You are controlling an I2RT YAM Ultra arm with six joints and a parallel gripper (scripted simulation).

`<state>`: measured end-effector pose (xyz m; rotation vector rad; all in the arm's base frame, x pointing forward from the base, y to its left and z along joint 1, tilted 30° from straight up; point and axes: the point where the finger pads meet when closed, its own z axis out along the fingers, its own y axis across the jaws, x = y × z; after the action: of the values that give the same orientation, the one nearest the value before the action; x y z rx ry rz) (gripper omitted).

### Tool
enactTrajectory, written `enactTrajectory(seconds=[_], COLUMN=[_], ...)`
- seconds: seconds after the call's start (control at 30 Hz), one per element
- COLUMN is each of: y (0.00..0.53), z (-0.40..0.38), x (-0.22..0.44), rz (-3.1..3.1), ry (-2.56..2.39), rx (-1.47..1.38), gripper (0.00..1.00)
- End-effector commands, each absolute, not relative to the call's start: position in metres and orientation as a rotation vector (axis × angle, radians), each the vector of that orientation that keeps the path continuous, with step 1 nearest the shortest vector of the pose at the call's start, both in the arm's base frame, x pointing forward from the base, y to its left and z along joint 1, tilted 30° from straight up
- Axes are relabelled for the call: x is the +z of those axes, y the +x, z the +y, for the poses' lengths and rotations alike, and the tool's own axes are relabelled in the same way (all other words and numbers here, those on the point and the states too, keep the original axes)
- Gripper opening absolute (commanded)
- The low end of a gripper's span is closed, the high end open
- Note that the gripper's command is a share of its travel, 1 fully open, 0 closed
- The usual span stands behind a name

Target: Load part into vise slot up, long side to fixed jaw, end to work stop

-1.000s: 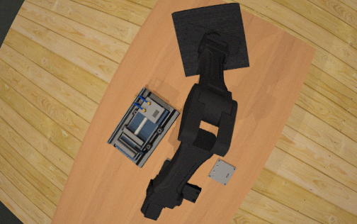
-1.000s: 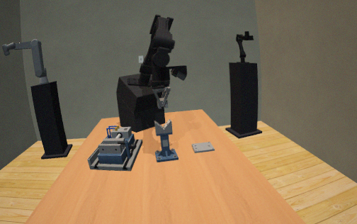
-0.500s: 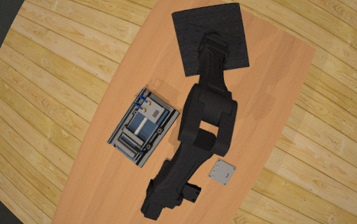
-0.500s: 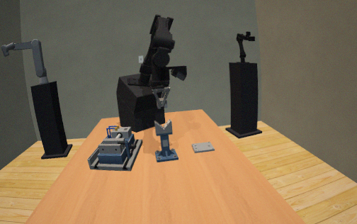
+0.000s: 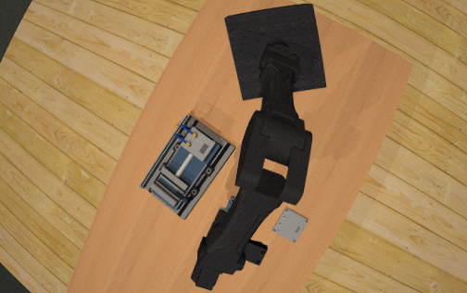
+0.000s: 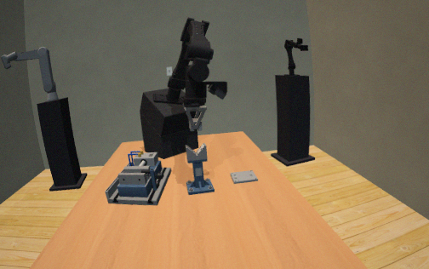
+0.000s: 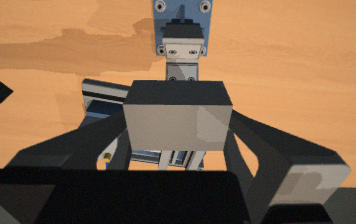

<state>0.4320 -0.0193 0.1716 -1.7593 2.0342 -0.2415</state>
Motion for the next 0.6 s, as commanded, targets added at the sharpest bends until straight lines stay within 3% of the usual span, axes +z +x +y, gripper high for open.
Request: enactTrajectory(seconds=[0.0, 0.57], y=[0.4331, 0.4342], z=[-0.0218, -0.0217], x=[0.195, 0.1885], rz=[2.027, 2.131], ry=[-1.732, -1.761], rx=[-0.308, -0.42], gripper=[0.0, 0.0])
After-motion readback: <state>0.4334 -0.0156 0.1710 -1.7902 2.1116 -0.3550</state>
